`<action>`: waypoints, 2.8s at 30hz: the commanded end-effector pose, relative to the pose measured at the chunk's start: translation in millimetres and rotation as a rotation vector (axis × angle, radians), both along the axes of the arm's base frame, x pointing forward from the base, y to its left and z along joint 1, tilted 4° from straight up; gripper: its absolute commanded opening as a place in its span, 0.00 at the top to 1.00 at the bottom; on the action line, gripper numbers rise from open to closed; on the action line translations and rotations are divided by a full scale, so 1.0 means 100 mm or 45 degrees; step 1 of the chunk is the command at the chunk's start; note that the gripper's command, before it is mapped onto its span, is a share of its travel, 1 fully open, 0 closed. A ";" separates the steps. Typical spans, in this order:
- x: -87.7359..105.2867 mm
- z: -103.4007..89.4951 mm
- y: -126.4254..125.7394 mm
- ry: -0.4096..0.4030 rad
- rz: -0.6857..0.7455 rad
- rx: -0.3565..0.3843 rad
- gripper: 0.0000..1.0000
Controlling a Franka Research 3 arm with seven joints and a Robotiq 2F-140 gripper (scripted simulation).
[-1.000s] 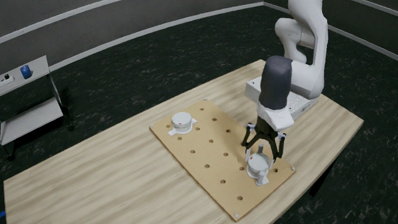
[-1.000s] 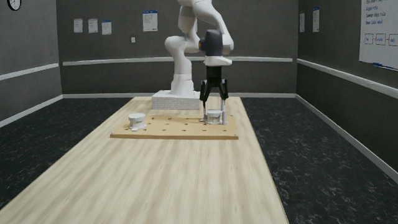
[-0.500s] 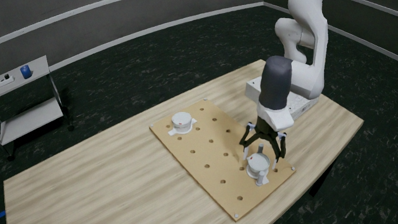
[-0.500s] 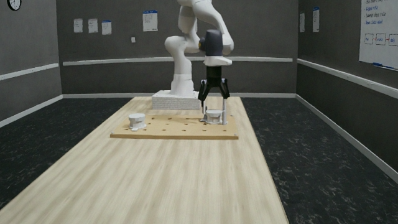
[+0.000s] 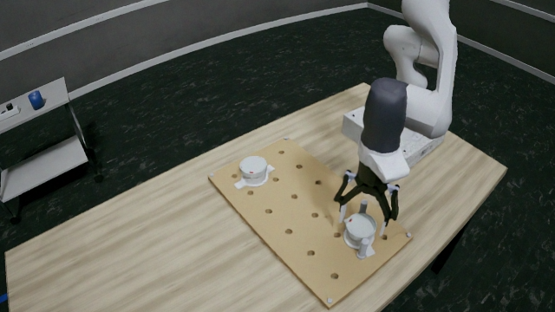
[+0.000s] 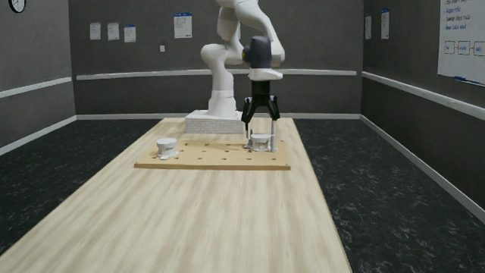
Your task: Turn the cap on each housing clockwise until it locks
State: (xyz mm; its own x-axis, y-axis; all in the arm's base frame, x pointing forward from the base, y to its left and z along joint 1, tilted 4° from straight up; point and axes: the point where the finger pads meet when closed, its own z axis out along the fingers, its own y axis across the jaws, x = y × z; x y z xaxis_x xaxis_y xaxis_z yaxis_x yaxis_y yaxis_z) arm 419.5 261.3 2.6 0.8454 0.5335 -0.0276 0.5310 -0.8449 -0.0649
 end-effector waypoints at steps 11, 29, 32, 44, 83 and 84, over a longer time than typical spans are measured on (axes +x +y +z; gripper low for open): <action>-0.02 0.00 0.00 0.006 -0.003 -0.005 0.22; 0.00 0.21 -0.01 0.006 -0.003 -0.005 0.22; 0.00 0.27 -0.01 0.006 -0.003 -0.005 0.22; 0.01 0.48 -0.02 0.006 -0.003 -0.005 0.22; 0.05 0.67 -0.01 -0.034 0.679 0.005 0.22; 0.05 0.67 -0.01 -0.034 0.679 0.005 0.22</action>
State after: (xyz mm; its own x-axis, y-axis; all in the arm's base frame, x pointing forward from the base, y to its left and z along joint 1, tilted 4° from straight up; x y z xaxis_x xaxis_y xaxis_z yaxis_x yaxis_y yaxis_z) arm 421.2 261.6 69.3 0.6410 0.7671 -0.0272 0.7666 -0.6415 -0.0282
